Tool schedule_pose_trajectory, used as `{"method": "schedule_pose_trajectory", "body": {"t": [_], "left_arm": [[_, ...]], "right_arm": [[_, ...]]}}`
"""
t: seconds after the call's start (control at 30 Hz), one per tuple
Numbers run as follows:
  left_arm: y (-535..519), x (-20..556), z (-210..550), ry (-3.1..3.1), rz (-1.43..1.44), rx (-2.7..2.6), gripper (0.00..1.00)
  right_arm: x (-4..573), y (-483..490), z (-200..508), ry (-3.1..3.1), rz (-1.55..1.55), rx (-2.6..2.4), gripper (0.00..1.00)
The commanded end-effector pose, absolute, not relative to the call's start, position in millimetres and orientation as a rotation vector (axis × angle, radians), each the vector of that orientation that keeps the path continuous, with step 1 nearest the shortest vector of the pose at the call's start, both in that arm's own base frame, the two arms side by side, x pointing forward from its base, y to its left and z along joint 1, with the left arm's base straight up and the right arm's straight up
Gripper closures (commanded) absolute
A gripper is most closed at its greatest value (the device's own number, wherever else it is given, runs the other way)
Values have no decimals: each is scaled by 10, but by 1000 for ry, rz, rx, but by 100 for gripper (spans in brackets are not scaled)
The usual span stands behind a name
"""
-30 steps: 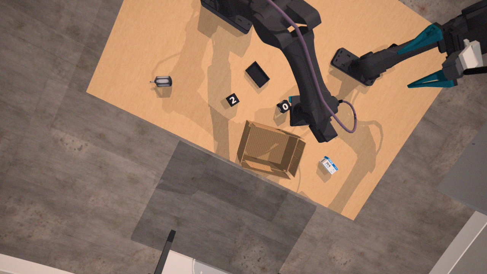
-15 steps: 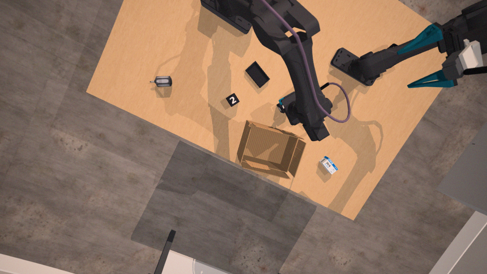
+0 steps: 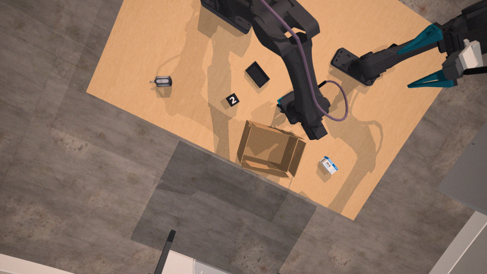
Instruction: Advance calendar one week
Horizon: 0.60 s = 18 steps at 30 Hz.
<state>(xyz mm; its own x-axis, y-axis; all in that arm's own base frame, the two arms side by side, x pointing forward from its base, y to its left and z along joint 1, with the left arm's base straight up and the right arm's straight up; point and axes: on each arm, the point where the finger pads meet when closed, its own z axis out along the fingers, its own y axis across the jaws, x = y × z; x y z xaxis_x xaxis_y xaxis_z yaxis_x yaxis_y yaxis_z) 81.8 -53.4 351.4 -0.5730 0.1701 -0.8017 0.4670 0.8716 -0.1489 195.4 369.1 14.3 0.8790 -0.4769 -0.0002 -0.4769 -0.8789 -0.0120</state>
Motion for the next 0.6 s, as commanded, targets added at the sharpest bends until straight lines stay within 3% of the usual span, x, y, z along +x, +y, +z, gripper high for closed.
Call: {"method": "schedule_pose_trajectory", "body": {"t": [0.0,0.57], "left_arm": [[-535,823,3543,2179,-432,457,0],[-535,823,3543,2179,-432,457,0]], "right_arm": [[1970,3646,18,768,-1,-3044,36],[1969,3644,-206,770,-1,-3044,36]]}}
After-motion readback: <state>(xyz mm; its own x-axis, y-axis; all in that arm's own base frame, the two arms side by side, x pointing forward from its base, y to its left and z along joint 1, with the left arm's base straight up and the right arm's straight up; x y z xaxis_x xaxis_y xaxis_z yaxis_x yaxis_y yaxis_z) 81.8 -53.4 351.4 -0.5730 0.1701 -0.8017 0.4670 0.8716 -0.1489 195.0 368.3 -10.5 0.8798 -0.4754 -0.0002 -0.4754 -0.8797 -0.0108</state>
